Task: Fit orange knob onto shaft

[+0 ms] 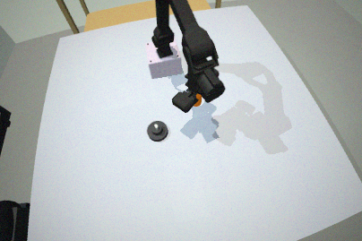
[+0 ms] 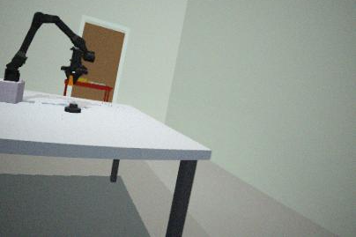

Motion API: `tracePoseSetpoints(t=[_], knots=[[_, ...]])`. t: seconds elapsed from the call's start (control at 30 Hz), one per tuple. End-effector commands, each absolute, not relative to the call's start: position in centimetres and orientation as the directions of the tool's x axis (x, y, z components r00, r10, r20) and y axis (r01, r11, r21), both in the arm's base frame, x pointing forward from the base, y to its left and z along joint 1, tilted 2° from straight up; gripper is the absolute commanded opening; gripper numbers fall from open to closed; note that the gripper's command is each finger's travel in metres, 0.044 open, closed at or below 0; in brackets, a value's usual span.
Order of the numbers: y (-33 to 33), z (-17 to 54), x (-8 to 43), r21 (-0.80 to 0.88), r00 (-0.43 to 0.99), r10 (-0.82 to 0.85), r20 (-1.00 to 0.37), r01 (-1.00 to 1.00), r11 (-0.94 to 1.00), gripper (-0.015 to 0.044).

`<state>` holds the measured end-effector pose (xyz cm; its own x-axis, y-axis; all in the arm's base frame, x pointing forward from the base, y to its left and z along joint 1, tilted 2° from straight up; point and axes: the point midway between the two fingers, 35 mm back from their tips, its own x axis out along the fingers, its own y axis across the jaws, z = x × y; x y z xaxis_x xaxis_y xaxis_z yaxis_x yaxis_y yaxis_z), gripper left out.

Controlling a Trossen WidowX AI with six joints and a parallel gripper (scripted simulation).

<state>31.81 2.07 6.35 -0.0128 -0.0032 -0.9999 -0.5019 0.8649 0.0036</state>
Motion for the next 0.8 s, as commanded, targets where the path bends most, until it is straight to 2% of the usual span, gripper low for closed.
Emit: tracePoseSetpoints(t=[0.0, 0.77], knots=[[0.9, 6.2, 32.3, -0.004, -0.004, -0.007, -1.0, -0.507, 0.862, 0.0], [-6.1, 4.5, 33.2, -0.009, -0.005, -0.013, -1.0, -0.518, 0.855, 0.0]])
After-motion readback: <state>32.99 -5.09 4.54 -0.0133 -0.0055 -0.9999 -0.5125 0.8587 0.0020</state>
